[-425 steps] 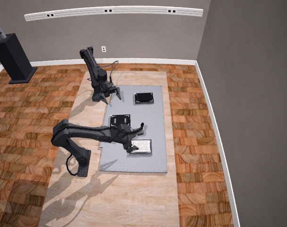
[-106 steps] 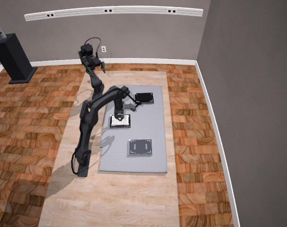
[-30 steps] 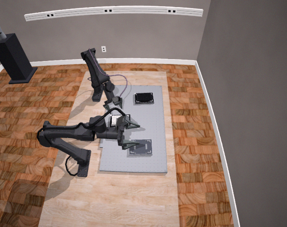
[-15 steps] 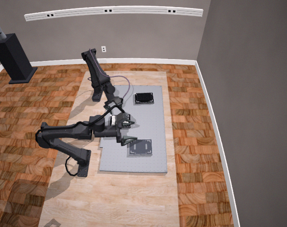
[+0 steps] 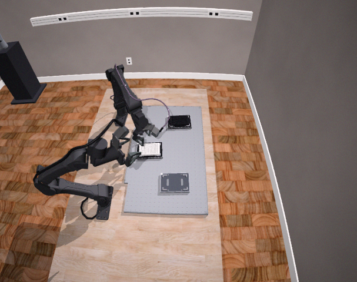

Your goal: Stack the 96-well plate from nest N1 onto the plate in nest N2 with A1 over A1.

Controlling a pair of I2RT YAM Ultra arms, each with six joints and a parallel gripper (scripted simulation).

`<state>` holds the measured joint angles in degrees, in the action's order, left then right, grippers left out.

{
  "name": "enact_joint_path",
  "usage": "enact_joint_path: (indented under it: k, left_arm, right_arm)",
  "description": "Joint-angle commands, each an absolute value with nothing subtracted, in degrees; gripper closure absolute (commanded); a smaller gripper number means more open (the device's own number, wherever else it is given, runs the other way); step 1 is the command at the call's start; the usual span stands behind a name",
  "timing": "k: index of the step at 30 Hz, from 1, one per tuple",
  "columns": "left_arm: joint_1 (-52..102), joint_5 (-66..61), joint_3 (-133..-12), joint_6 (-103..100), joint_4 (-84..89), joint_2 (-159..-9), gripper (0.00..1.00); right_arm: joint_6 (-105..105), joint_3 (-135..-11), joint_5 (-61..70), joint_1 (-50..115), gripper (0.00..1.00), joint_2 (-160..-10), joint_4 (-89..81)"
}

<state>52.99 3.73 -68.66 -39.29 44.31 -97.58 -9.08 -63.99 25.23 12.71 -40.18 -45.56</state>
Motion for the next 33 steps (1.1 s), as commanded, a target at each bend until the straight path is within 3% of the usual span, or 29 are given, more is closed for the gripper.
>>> enact_joint_path:
  k: [1,7,16,33]
  left_arm:
    - [52.46,3.06,-75.84,-48.0,53.51,-102.34,0.0]
    - [51.36,0.86,-87.49,-55.56,63.04,-111.22,0.0]
    - [50.36,-0.55,-95.96,-58.42,68.54,-117.64,0.0]
    - [50.06,0.01,-93.51,-57.55,64.29,-119.16,0.0]
  right_arm:
    - [-11.72,-67.3,31.77,14.74,0.0,-35.95,-56.57]
    - [-14.09,-69.22,36.2,17.6,0.0,-31.19,-65.76]
    - [-13.2,-69.78,35.1,19.07,0.0,-30.01,-65.62]
    - [-13.35,-69.15,35.06,19.3,0.0,-30.54,-65.5]
